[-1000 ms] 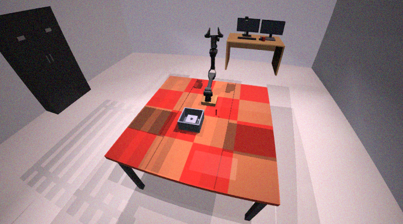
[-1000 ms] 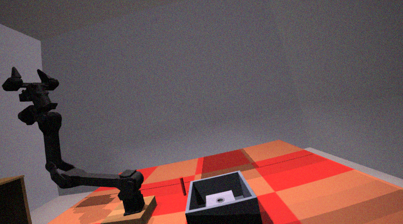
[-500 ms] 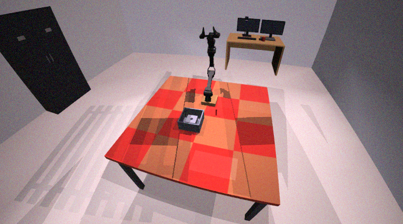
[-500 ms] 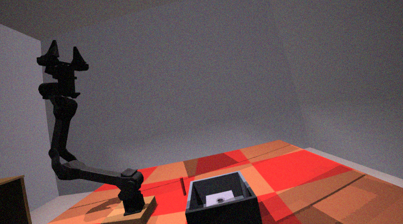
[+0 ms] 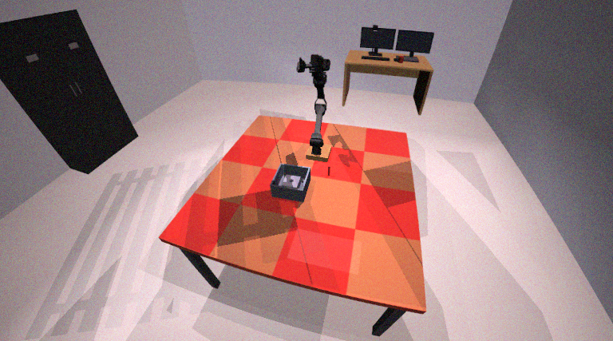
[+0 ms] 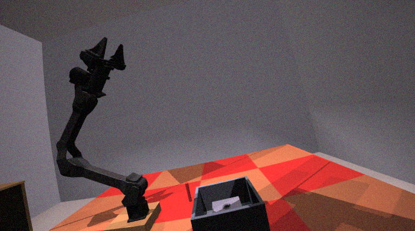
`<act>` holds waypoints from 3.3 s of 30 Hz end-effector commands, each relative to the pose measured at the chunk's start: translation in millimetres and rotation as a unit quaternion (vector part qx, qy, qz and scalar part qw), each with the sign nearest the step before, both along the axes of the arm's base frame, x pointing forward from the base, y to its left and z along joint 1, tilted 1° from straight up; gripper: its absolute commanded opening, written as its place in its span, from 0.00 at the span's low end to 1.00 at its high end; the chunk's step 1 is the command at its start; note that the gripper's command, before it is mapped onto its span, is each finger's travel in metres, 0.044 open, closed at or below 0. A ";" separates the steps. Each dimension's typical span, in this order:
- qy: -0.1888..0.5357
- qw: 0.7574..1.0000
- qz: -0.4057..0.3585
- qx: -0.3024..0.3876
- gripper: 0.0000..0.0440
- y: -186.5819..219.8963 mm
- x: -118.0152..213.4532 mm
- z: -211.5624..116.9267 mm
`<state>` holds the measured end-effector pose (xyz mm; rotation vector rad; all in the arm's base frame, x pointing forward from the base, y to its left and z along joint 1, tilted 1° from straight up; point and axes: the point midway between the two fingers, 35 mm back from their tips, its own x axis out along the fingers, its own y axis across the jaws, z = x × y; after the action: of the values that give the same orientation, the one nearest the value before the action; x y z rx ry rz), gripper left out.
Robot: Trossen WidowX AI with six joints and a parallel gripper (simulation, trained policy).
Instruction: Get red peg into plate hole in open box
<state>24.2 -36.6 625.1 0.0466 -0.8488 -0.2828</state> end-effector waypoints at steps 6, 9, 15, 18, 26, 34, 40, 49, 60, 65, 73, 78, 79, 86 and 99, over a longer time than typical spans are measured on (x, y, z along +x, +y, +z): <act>0.134 0.990 0.018 0.042 1.00 -7.0 83.1 -45.8; 0.182 0.981 0.026 0.056 1.00 -7.4 109.5 -66.3; 0.278 0.956 0.043 0.082 1.00 -4.9 155.5 -111.8; 0.325 0.939 0.051 0.095 1.00 -2.1 174.7 -136.3; 0.446 0.883 0.070 0.130 1.00 9.2 213.2 -205.0; 0.556 0.810 0.081 0.167 1.00 24.8 232.3 -274.5; 0.631 0.745 0.081 0.199 1.00 38.0 234.5 -324.3; 0.725 0.636 0.062 0.255 1.00 59.0 221.2 -390.7; 0.804 0.498 -0.001 0.326 1.00 91.5 188.6 -455.9; 0.822 0.452 -0.035 0.345 1.00 106.5 176.0 -479.1; 0.834 0.413 -0.077 0.357 1.00 122.2 165.4 -514.0; 0.835 0.408 -0.090 0.358 1.00 127.9 163.8 -536.5; 0.835 0.408 -0.092 0.358 1.00 128.8 163.9 -540.9; 0.831 0.416 -0.099 0.355 1.00 131.6 165.1 -572.2; 0.835 0.408 -0.115 0.351 0.58 127.1 161.2 -610.1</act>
<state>186.6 91.3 20.2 0.3680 1.4014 -0.7084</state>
